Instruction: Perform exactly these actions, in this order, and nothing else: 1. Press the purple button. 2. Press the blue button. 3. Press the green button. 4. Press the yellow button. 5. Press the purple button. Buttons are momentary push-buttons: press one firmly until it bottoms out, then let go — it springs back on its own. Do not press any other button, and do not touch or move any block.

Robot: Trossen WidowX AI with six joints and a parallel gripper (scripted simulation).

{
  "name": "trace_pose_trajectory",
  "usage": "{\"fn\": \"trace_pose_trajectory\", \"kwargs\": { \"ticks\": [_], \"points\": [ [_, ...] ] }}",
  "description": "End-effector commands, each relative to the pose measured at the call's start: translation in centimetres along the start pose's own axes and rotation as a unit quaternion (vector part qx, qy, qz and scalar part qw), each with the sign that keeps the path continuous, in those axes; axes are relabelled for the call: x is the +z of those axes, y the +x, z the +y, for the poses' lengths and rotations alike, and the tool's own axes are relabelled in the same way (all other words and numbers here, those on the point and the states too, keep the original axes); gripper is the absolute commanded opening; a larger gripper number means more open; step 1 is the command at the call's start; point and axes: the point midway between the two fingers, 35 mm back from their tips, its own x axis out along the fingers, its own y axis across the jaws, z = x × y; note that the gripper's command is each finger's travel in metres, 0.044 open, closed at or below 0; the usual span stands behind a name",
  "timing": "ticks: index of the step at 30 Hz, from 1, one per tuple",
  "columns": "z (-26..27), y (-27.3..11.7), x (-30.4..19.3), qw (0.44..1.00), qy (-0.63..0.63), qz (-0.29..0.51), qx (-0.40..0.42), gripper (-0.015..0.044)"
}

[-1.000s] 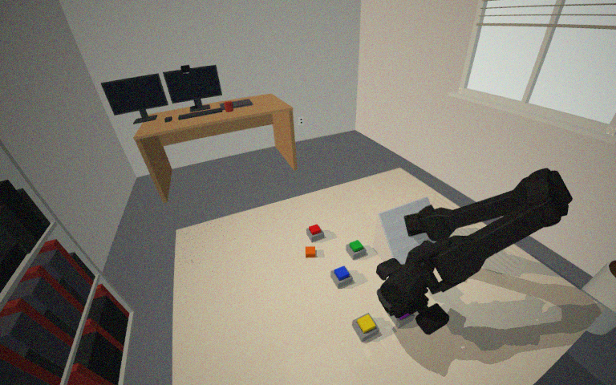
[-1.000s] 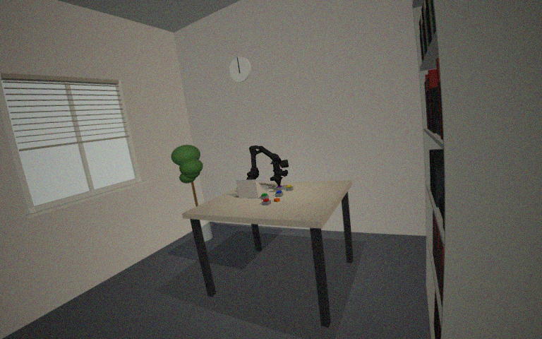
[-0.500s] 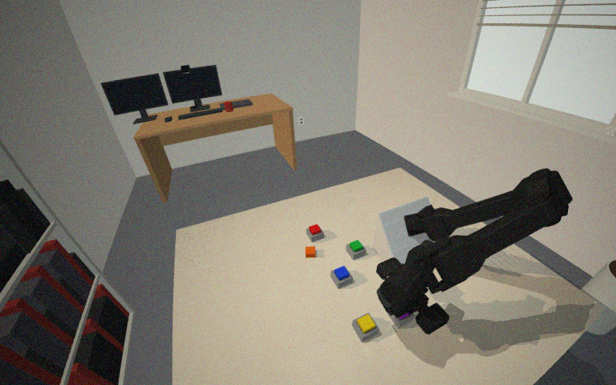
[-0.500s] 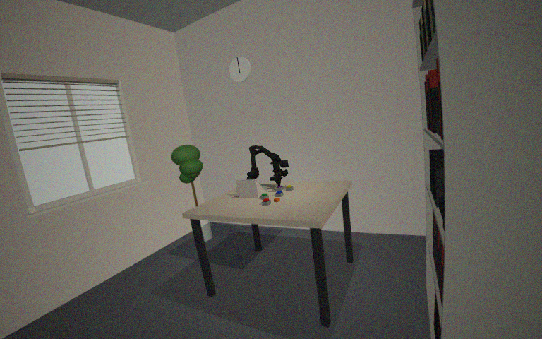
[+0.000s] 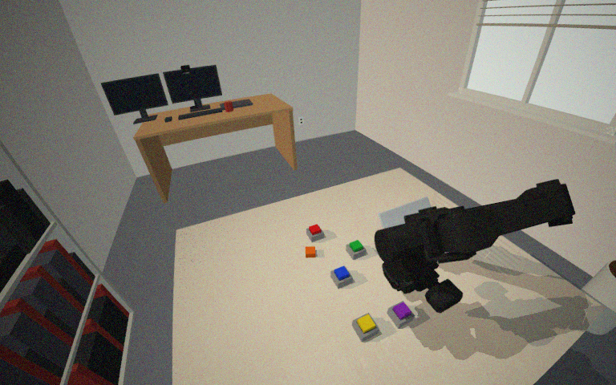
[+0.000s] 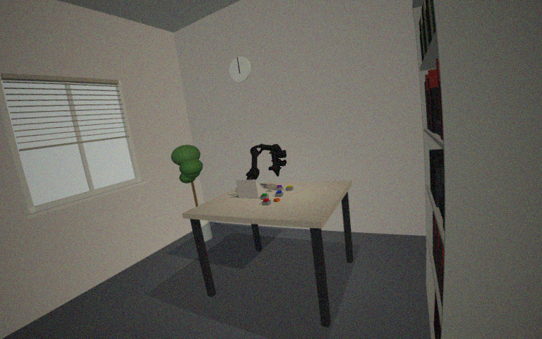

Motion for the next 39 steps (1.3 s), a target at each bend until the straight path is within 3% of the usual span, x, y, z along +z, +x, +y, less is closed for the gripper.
{"fn": "trace_pose_trajectory", "kwargs": {
  "ticks": [1, 16, 22, 27, 39],
  "points": [
    [0.0, -0.5, 0.0, 1.0, -0.001, 0.005, 0.004, 0.002],
    [-16.7, -0.4, 8.0, 1.0, -0.003, 0.003, 0.0, 0.002],
    [-16.9, -0.1, 8.0, 1.0, -0.003, 0.003, 0.001, 0.002],
    [-16.9, 5.6, 8.0, 1.0, -0.003, 0.003, 0.002, 0.002],
    [-16.9, 7.1, 8.0, 1.0, -0.003, 0.003, 0.002, 0.002]
  ]
}}
